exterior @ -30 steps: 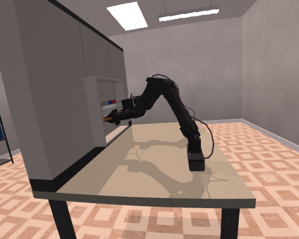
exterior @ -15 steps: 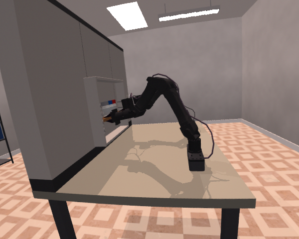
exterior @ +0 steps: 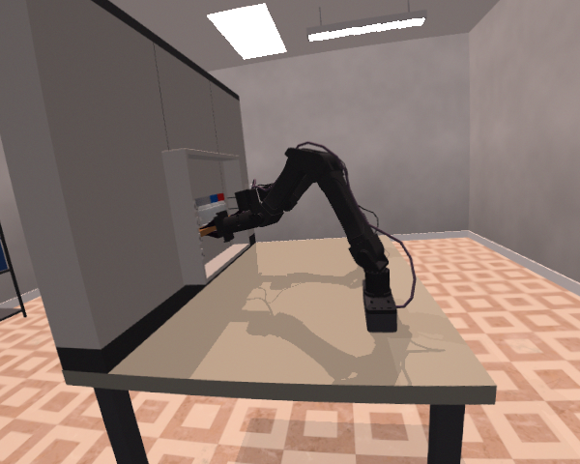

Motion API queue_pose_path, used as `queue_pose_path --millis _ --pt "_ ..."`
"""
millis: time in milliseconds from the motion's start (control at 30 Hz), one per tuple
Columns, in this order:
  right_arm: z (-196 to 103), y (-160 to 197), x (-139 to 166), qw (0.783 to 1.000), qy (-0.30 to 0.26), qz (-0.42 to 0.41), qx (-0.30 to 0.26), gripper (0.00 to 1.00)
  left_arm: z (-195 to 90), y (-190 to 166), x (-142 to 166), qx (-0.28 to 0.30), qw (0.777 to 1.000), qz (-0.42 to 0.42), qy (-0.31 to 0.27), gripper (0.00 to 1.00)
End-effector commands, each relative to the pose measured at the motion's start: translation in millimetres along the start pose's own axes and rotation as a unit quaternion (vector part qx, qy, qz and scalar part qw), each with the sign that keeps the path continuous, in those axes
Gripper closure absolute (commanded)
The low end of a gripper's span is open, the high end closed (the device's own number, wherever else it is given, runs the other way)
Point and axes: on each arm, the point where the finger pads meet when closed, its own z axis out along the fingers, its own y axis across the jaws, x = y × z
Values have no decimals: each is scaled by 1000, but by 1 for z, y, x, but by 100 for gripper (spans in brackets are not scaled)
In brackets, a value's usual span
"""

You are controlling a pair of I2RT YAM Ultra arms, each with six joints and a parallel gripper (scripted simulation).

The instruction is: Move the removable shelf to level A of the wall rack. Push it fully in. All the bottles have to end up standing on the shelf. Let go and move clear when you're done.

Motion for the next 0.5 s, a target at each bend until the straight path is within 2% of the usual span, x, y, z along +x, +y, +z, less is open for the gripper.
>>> queue_pose_path --millis 0,467 --pt "-11 -71 5 997 4 9 78 100 -8 70 0 -77 997 -8 0 100" --pt "-27 -72 5 997 4 9 78 100 -24 70 0 -77 997 -8 0 100"
